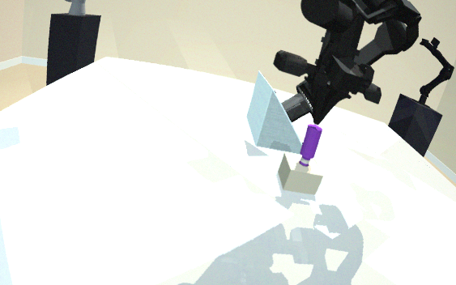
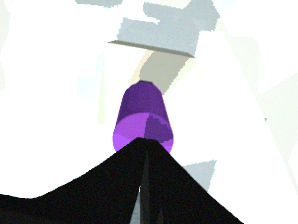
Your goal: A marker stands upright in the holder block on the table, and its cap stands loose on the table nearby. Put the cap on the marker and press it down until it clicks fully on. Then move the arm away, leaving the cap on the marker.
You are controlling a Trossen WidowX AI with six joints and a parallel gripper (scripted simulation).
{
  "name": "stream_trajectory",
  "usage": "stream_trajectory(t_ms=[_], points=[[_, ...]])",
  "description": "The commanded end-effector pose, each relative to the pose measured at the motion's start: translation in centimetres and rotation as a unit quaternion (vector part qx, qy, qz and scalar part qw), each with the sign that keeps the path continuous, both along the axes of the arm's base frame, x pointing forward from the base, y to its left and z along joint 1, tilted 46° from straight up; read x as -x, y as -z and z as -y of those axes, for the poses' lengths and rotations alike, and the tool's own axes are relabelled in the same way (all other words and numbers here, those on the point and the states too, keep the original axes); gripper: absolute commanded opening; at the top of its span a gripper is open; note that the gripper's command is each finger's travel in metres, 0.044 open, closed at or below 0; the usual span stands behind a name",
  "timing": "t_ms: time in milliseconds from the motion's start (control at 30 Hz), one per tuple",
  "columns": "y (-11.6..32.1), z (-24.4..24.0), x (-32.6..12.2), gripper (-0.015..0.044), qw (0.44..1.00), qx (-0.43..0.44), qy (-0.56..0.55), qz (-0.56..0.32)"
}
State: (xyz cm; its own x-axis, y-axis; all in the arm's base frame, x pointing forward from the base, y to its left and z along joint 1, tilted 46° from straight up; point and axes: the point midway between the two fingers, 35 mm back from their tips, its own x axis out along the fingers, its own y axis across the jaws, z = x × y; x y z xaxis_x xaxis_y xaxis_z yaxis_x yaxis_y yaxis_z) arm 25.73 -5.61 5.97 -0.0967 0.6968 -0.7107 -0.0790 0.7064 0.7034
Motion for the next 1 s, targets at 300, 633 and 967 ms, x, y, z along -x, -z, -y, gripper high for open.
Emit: stream_trajectory(t_ms=[300, 633, 967], points=[[0.7, -0.7, 0.0, 0.0, 1.0, 0.0, 0.001, 0.001], [-4.1, 4.0, -0.6, 0.0, 0.999, 0.032, 0.032, 0.03], [-5.7, 5.4, -0.4, 0.0079, 0.998, 0.042, 0.042, 0.037]])
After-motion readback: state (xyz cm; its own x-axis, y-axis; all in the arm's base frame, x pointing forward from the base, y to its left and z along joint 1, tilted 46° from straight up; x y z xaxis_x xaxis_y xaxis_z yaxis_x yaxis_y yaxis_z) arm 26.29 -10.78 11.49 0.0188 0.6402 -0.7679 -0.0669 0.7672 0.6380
